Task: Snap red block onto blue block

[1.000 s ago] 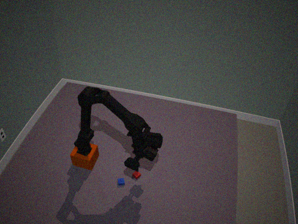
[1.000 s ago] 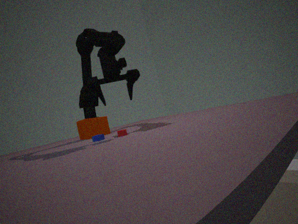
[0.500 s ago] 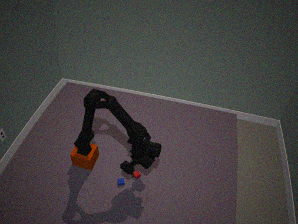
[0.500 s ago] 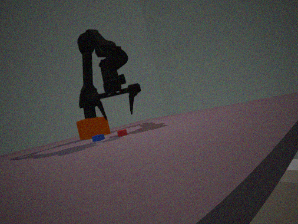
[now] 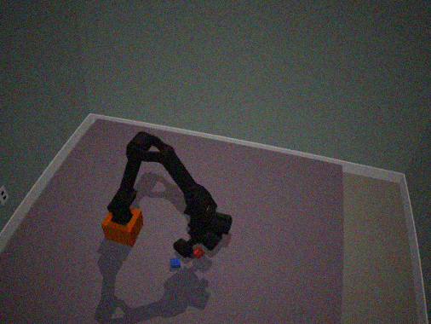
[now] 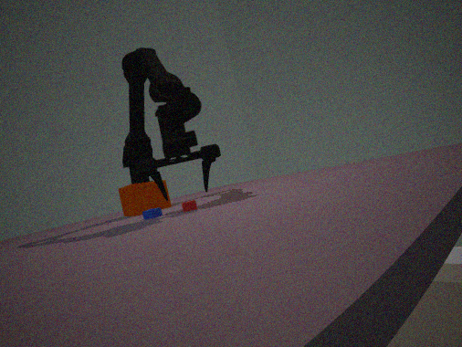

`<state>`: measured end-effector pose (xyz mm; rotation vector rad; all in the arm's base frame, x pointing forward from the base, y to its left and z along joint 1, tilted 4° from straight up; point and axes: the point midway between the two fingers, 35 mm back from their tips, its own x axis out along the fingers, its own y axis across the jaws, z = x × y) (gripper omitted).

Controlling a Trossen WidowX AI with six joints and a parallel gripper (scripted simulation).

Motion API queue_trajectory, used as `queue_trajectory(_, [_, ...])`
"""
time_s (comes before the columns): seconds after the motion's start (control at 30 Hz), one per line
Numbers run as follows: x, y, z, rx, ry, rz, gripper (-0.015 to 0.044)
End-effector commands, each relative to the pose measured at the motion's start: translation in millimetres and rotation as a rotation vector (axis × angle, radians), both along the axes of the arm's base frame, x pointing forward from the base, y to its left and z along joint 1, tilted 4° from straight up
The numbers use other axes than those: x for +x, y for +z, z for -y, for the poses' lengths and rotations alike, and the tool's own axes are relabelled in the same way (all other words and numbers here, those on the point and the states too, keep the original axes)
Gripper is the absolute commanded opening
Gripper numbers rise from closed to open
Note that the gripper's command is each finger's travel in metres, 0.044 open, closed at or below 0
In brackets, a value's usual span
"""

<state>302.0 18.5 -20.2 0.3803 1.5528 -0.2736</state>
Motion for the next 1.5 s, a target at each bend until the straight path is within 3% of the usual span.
queue_trajectory(0.0, [-1.7, -7.7, -1.3, 0.005, -0.002, -0.006, 0.0440])
queue_trajectory(0.43, [-2.1, -25.7, -3.1, 0.006, -0.002, -0.006, 0.0440])
queue_trajectory(0.83, [-2.1, -25.7, -3.1, 0.006, -0.002, -0.006, 0.0125])
queue_trajectory(1.07, [-2.1, -25.7, -3.1, 0.006, -0.002, -0.006, 0.0078])
queue_trajectory(1.17, [-1.5, -22.9, -3.1, 0.006, -0.002, -0.006, 0.0000])
queue_trajectory(1.47, [3.5, 16.7, -2.9, 0.006, -0.002, -0.005, 0.0000])
